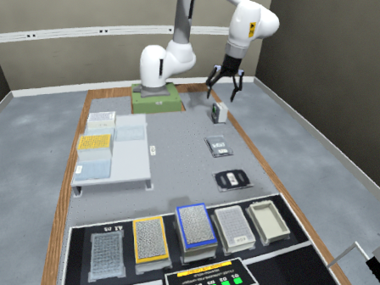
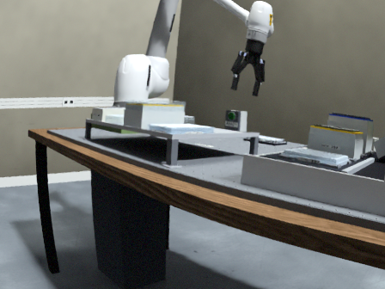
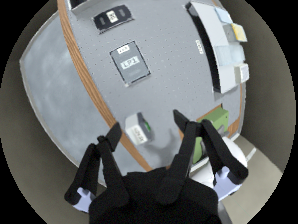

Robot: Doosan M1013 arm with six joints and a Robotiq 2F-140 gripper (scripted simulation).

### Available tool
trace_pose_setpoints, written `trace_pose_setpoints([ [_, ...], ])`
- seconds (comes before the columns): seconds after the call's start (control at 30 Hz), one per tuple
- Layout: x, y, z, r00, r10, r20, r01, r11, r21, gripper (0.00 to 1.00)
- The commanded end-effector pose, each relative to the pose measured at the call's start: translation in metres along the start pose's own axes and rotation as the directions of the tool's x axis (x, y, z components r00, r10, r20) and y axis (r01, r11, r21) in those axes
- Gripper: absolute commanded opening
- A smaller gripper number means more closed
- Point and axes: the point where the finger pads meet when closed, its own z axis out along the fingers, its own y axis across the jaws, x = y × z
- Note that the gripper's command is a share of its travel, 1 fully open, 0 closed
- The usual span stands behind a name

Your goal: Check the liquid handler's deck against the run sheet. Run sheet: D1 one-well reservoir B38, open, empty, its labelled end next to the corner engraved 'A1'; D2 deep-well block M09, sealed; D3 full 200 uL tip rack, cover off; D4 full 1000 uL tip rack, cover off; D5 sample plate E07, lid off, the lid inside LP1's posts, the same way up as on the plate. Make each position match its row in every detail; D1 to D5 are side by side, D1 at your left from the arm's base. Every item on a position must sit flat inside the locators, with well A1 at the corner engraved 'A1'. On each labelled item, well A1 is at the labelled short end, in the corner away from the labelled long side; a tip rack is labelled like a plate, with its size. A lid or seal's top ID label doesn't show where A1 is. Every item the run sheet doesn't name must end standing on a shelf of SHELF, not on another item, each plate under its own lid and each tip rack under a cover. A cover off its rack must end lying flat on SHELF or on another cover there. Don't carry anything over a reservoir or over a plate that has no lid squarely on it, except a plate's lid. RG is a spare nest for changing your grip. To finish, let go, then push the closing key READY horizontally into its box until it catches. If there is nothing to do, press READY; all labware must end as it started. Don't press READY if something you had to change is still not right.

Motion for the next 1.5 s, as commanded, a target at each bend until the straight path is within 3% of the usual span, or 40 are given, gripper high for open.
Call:
trace_pose_setpoints([
  [0.0,0.017,0.009,-0.003,0.998,-0.050,-0.043,0.051,0.998,0.027,0.79],
  [0.37,0.059,0.026,-0.017,0.969,-0.186,-0.161,0.202,0.976,0.086,0.79],
  [0.47,0.076,0.030,-0.025,0.965,-0.194,-0.175,0.212,0.973,0.091,0.79],
  [1.47,0.189,0.083,-0.057,0.967,-0.197,-0.164,0.213,0.974,0.084,0.79],
])
